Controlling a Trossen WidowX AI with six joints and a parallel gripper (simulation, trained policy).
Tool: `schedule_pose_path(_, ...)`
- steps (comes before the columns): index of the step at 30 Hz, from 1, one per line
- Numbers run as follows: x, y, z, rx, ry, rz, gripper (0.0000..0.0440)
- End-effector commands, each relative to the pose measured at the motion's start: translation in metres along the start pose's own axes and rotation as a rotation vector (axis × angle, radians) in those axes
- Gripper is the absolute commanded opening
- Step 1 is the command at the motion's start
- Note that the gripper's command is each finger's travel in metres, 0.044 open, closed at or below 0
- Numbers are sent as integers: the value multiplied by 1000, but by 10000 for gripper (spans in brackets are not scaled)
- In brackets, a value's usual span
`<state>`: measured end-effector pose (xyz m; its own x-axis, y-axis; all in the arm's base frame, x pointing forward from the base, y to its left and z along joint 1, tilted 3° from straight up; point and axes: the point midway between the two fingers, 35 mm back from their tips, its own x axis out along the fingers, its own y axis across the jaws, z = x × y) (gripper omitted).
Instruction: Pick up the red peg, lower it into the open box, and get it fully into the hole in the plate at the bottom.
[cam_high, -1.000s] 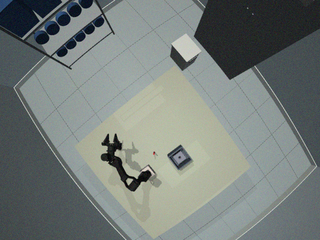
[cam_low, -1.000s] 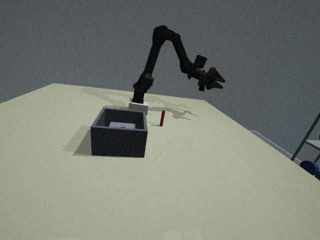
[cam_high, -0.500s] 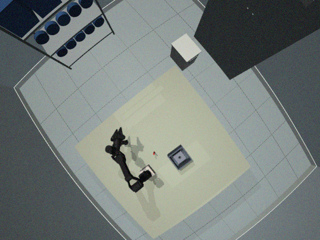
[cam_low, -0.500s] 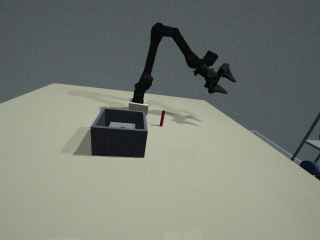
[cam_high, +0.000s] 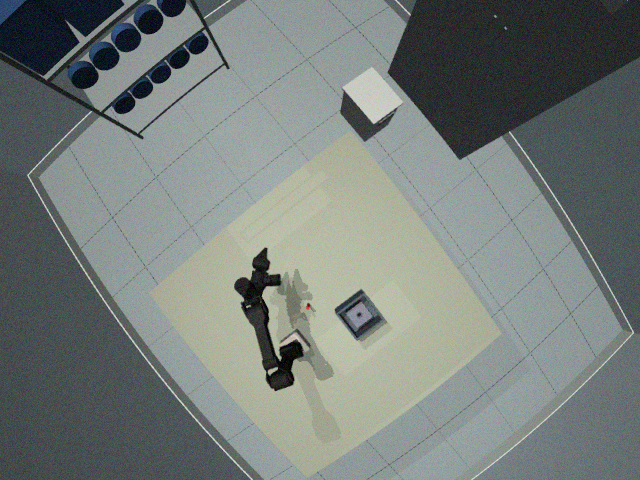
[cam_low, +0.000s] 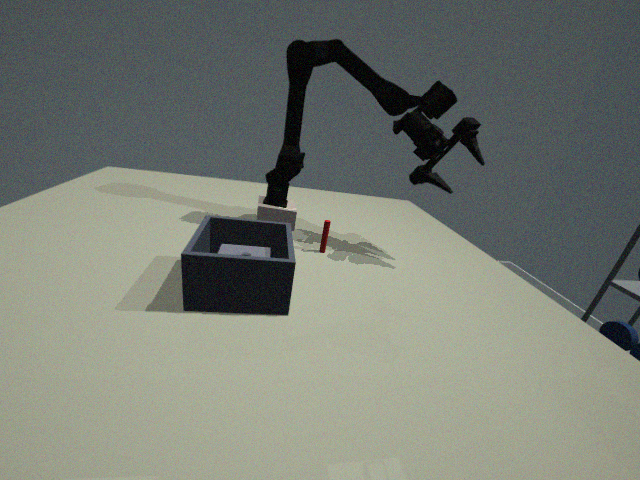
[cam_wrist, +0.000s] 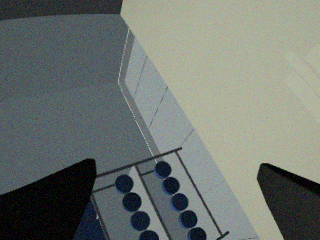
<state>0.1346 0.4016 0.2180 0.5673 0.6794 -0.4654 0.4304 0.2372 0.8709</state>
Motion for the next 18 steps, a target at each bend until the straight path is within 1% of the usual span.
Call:
schedule_pose_path(1,-4,10,36,-102,-35,-61,440)
schedule_pose_path(9,-22,9,111,-249,-104,-228,440)
schedule_pose_path(18,-52,-26,179,-283,-160,-480,440)
